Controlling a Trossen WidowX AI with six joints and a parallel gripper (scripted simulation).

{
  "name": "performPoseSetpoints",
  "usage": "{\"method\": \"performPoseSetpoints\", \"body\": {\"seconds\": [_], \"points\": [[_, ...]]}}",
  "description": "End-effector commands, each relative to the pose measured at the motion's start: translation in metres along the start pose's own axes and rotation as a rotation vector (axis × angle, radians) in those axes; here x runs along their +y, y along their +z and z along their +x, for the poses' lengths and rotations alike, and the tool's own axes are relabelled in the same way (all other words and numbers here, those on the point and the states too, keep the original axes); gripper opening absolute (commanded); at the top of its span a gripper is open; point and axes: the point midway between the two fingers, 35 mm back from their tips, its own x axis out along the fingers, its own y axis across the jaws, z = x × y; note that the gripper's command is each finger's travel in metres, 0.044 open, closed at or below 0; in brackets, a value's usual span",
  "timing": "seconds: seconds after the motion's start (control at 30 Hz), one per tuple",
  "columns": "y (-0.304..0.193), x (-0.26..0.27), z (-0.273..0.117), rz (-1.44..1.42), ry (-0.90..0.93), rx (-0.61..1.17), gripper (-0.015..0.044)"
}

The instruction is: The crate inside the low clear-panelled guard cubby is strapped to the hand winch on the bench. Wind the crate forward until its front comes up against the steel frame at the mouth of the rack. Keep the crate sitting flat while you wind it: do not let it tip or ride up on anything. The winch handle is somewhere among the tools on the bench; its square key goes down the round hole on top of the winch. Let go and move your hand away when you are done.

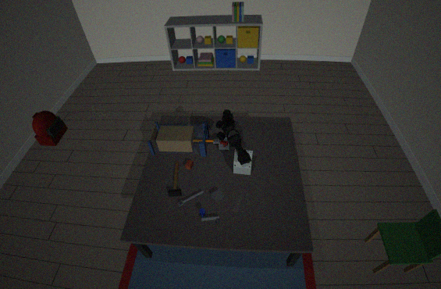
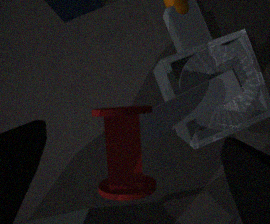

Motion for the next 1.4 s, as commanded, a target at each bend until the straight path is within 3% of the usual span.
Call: {"method": "performPoseSetpoints", "body": {"seconds": [0.0, 1.37], "points": [[-0.004, 0.008, -0.001, -0.177, 0.000, -0.072, 0.0440], [-0.020, 0.004, 0.048, -0.177, 0.001, -0.072, 0.0440]]}}
